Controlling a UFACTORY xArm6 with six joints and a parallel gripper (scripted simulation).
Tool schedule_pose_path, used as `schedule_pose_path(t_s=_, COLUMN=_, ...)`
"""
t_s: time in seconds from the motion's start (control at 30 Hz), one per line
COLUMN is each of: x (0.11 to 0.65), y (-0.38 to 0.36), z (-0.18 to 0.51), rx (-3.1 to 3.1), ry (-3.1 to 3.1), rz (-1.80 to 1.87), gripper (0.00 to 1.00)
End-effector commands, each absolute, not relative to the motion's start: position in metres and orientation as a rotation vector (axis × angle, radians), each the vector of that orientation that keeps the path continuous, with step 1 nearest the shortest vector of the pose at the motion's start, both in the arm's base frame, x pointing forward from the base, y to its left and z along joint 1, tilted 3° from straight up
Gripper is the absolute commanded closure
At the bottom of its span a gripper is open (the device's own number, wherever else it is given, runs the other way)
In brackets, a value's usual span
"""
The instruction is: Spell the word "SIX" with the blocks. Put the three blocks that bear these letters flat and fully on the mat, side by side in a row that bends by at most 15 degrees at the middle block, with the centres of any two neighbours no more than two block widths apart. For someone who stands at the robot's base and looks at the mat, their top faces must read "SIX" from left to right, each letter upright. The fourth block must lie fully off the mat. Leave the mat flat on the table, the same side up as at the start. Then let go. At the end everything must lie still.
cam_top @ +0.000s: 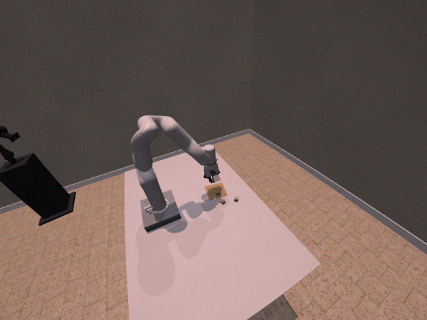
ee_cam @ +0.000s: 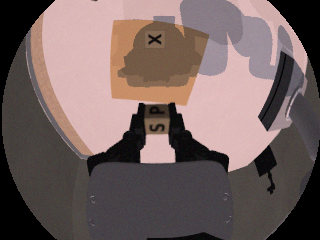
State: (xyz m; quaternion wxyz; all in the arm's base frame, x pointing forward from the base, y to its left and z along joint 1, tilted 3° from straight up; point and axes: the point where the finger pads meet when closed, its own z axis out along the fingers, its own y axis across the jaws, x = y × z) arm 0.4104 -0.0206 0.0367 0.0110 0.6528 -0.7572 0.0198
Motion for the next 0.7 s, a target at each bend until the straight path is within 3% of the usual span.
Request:
schedule_pose_path(t_s=0.0, x=0.414, y=-0.022, z=0.020, rx=2.039, ry=-2.366, rz=0.069, gripper=0.79)
schedule_pose_path(t_s=0.67, x=0.414, y=-0.023, z=-0.022, rx=2.039, ry=-2.366, rz=0.069, gripper=0.79)
